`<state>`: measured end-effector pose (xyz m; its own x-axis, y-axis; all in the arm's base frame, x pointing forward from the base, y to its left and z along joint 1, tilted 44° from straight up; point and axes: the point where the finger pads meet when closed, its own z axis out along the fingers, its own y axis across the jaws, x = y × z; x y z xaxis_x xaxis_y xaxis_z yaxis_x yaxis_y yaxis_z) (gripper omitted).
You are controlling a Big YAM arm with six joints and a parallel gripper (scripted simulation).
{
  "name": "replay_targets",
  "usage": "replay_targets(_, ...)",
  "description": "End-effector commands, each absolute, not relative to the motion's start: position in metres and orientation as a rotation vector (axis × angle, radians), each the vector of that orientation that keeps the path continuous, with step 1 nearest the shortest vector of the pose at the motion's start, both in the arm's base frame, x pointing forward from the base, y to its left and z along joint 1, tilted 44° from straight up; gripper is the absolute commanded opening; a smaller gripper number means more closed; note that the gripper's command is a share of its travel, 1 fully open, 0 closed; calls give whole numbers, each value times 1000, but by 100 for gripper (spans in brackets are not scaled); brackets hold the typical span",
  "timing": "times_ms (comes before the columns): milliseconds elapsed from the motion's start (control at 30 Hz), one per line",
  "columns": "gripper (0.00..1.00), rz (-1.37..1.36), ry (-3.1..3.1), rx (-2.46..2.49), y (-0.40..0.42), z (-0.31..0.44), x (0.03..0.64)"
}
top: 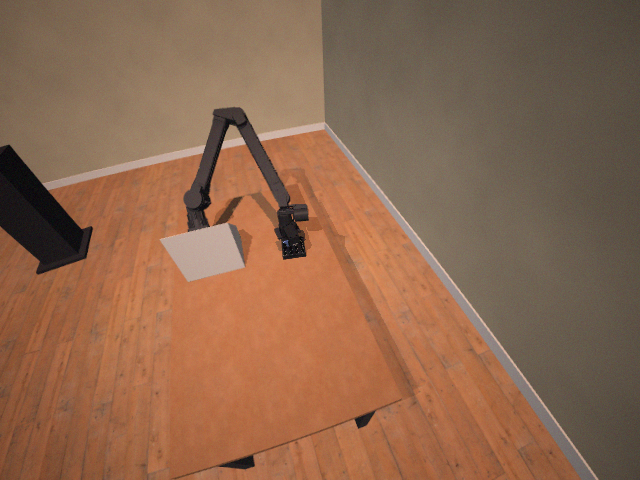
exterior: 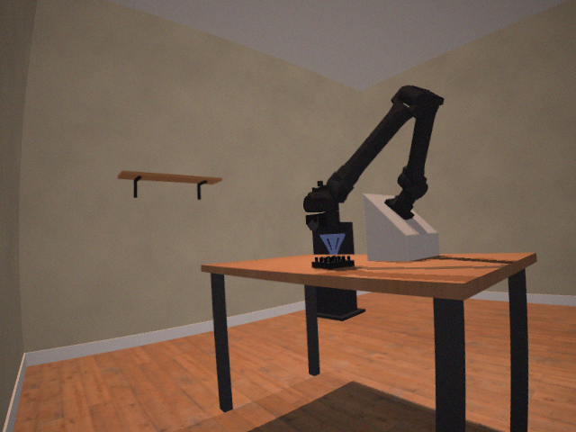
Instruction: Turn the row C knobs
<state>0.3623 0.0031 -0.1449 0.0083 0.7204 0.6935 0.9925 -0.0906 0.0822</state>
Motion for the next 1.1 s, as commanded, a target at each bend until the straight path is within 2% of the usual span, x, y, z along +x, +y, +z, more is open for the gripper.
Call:
replay_targets(0,20,-854,-1769,-1863,1,-137,378)
replay_targets(1067,20,-847,-1766,-1859,6,-148,374)
